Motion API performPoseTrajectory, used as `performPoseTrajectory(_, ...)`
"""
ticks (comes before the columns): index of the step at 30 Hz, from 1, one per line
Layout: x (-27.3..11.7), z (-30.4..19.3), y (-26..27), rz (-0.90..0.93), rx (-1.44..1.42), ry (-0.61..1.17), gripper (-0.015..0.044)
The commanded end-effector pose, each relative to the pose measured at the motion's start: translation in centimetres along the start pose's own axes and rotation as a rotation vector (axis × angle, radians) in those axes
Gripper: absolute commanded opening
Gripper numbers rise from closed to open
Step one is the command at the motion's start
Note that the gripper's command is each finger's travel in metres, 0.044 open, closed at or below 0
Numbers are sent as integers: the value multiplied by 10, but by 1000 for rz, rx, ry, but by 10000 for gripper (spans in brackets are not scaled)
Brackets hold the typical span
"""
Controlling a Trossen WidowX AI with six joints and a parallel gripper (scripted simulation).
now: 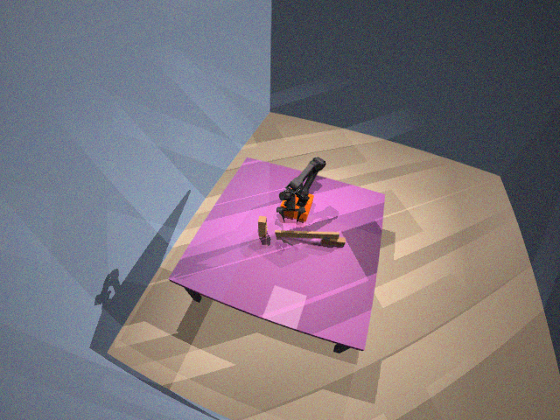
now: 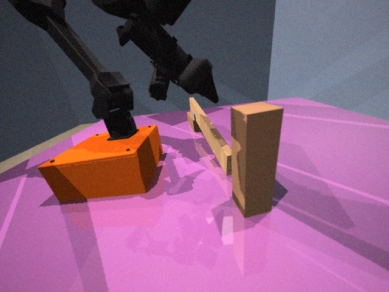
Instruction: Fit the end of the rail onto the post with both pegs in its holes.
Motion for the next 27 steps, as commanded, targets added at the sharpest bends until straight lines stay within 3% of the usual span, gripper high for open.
performPoseTrajectory(1, 0, 0, 0, 0, -16, -3, 426)
performPoseTrajectory(10, 13, -9, 0, -36, -847, -131, 440)
performPoseTrajectory(19, 29, -18, -2, -200, -1751, -241, 440)
performPoseTrajectory(27, 40, -22, -4, -360, -2242, -273, 440)
Point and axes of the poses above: the point midway between the two fingers, 35 mm back from their tips, its own x axis out along the fingers, its own y axis across the jaws, z = x × y, the point moved 8 cm from there along -x, back along the fingers, and after that the axes turned 14 degrees about x, right-handed, at the moved point
